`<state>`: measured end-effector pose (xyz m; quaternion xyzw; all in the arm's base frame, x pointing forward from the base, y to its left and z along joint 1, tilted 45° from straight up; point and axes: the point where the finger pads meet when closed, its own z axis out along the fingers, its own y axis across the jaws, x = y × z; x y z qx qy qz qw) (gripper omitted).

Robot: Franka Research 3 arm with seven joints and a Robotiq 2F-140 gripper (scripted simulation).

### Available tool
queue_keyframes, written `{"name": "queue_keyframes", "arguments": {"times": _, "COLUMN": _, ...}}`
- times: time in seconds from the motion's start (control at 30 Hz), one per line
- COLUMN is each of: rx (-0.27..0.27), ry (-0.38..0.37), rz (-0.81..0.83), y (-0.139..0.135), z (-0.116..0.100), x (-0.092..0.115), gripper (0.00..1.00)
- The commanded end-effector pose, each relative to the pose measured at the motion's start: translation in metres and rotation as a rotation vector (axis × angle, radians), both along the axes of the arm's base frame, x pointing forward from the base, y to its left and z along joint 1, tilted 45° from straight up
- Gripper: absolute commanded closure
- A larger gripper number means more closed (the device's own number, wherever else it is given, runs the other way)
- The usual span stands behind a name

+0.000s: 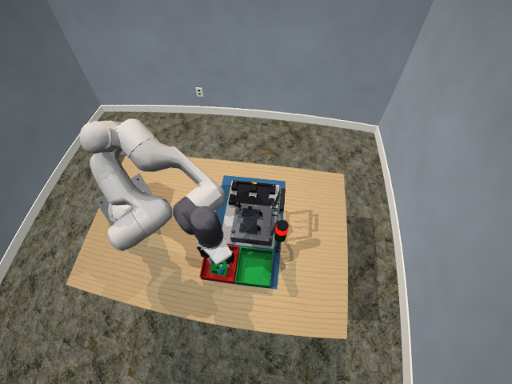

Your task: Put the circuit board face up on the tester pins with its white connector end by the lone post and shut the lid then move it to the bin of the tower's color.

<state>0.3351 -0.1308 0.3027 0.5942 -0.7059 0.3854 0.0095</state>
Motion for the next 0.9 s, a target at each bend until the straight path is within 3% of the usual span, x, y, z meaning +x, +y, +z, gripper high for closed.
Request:
{"name": "queue_keyframes", "arguments": {"times": 0.0, "rx": -0.011, "ry": 0.028, "rz": 0.051, "y": -0.0046, "z": -0.0099, "x": 0.0034, "gripper": 0.54}}
{"name": "queue_keyframes", "arguments": {"times": 0.87, "rx": -0.011, "ry": 0.028, "rz": 0.051, "y": -0.0109, "z": -0.018, "x": 0.0087, "gripper": 0.54}}
